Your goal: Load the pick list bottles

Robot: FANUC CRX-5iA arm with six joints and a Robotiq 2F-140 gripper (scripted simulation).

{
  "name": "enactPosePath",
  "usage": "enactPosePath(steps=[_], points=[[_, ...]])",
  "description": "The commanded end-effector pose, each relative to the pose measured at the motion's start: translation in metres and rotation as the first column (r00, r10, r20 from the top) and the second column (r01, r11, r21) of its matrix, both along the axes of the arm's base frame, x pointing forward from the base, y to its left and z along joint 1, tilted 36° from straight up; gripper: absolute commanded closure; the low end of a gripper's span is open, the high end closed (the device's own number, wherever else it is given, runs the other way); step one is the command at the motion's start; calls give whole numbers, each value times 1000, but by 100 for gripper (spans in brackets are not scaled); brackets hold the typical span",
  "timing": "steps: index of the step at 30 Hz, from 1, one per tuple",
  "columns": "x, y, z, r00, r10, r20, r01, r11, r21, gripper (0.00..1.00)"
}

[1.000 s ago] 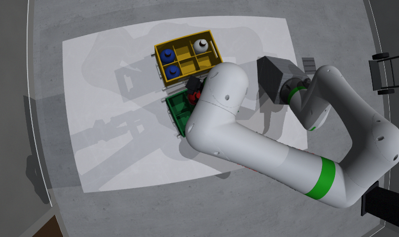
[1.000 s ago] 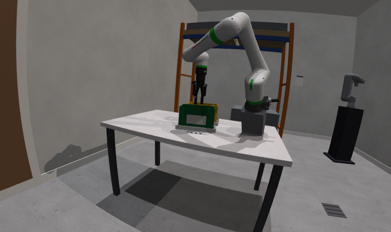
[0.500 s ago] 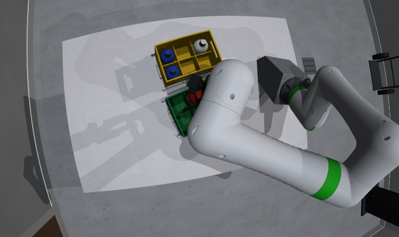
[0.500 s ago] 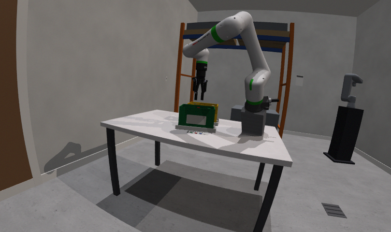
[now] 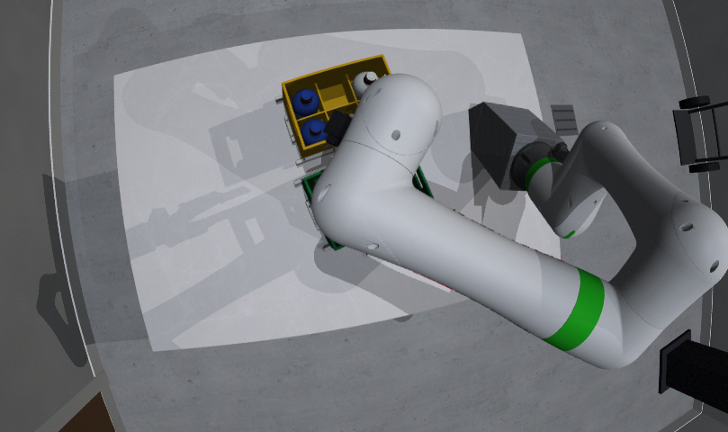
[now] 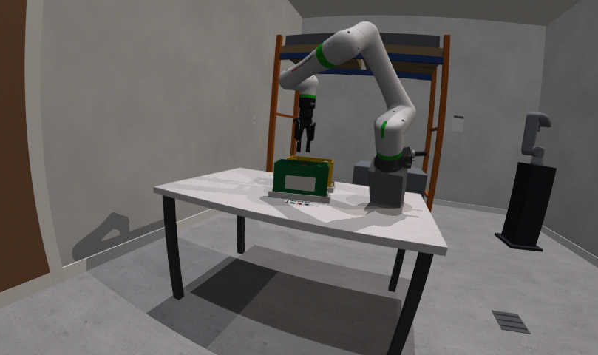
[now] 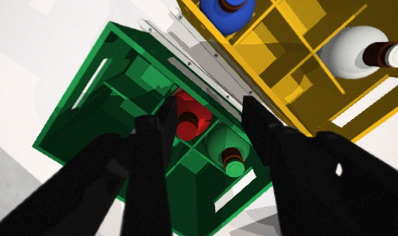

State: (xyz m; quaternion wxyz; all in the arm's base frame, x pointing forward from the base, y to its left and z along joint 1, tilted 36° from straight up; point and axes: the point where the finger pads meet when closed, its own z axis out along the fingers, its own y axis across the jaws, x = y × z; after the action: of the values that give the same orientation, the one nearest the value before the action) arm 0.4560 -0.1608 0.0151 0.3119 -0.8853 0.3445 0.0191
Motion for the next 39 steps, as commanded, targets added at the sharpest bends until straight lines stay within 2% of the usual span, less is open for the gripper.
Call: enactPosePath(steps=[1, 39], points=[[6, -13, -7, 1000, 0, 1, 0, 1000, -1, 56], [68, -149, -88, 1000, 0, 1, 0, 1000, -1, 56]])
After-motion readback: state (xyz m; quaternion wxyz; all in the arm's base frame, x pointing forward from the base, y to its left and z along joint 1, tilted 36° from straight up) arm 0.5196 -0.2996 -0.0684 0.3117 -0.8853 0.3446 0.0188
